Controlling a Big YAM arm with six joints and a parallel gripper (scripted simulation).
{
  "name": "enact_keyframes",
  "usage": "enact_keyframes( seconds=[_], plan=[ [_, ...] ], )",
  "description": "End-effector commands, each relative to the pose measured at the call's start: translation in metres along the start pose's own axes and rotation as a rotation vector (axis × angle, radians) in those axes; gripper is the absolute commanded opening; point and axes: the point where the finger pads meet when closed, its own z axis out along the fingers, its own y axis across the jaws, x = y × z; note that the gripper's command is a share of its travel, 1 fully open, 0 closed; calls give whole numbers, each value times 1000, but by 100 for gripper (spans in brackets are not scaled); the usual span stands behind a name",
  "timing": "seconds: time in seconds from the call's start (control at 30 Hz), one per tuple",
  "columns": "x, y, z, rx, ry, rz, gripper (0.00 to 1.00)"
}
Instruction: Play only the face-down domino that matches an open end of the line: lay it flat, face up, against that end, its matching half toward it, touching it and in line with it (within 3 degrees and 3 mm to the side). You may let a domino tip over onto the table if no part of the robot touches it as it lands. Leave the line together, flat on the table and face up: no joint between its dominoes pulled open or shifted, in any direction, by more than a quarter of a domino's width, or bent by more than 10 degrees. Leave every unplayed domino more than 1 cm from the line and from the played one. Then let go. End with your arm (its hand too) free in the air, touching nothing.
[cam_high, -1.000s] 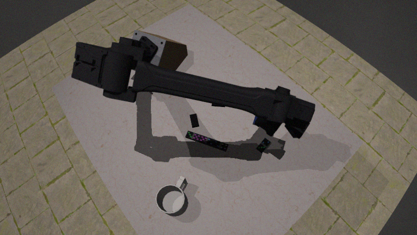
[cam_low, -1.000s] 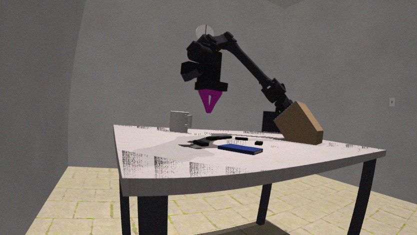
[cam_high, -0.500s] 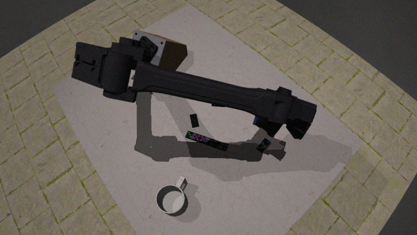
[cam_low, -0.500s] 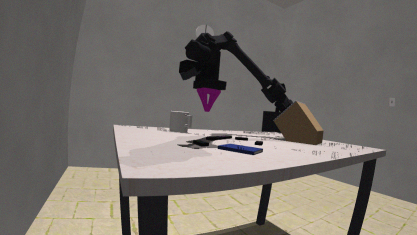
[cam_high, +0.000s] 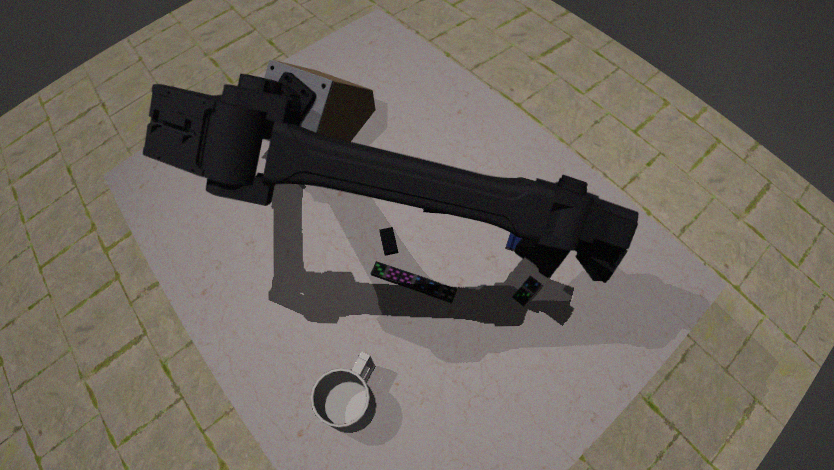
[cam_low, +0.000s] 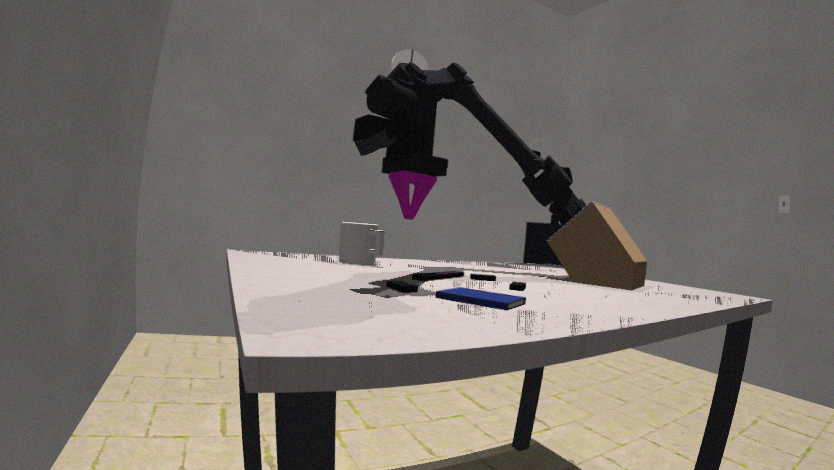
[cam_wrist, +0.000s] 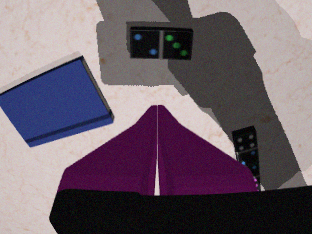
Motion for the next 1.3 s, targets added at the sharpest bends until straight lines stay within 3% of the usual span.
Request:
enact_keyframes(
  seconds=[0.0, 0.87, 0.9, 1.2, 1.27],
  plan=[
    [-1, 1, -4, -2, -8, 0, 0],
    [-3, 0, -5, -3, -10, 2, 0],
    [-5, -1, -3, -3, -13, 56, 44],
    [-22, -10, 14, -8, -35, 535, 44],
    [-22, -10, 14, -8, -35, 535, 44]
  ],
)
